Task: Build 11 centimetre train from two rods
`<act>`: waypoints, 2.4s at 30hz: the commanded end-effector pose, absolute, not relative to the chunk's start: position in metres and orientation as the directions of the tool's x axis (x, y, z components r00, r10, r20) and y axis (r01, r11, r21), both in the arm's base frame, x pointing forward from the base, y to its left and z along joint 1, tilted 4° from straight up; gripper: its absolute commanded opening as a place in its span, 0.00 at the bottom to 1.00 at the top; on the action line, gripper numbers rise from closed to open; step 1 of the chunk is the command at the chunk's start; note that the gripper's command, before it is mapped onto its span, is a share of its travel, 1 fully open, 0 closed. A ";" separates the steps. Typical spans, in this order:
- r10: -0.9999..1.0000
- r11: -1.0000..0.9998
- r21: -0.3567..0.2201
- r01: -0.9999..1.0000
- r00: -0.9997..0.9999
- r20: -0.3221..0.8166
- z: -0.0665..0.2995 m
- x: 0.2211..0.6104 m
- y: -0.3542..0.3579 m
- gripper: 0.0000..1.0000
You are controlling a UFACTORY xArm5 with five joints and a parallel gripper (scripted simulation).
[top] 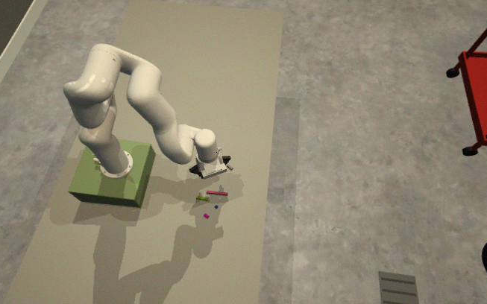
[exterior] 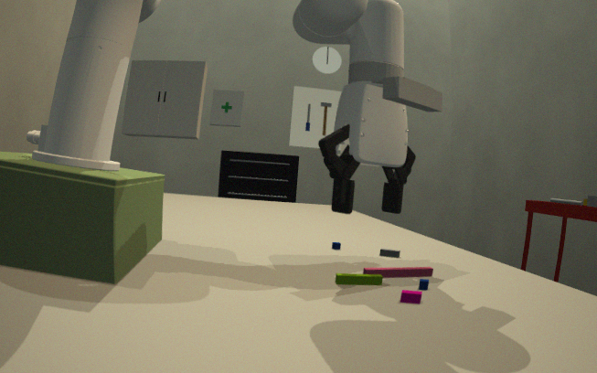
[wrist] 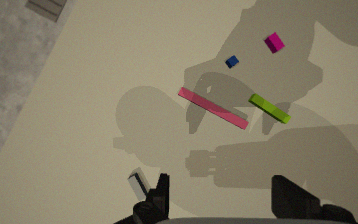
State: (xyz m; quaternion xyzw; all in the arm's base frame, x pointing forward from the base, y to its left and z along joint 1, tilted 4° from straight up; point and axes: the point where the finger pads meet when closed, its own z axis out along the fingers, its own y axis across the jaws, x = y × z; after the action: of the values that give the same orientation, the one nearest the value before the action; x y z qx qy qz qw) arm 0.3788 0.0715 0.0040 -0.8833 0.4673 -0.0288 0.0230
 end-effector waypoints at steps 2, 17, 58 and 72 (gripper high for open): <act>-0.920 -0.392 -0.075 -0.917 0.392 0.017 0.005 0.380 0.072 1.00; -0.992 -0.126 -0.077 -0.989 0.127 -0.004 0.005 0.380 0.071 1.00; -0.992 -0.123 -0.077 -0.989 0.123 -0.005 0.005 0.380 0.071 1.00; -0.992 -0.123 -0.077 -0.989 0.123 -0.005 0.005 0.380 0.071 1.00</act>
State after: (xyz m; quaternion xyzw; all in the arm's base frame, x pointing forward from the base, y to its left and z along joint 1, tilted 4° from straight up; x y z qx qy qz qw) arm 0.3789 0.0712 0.0039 -0.7489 0.6616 -0.0227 0.0292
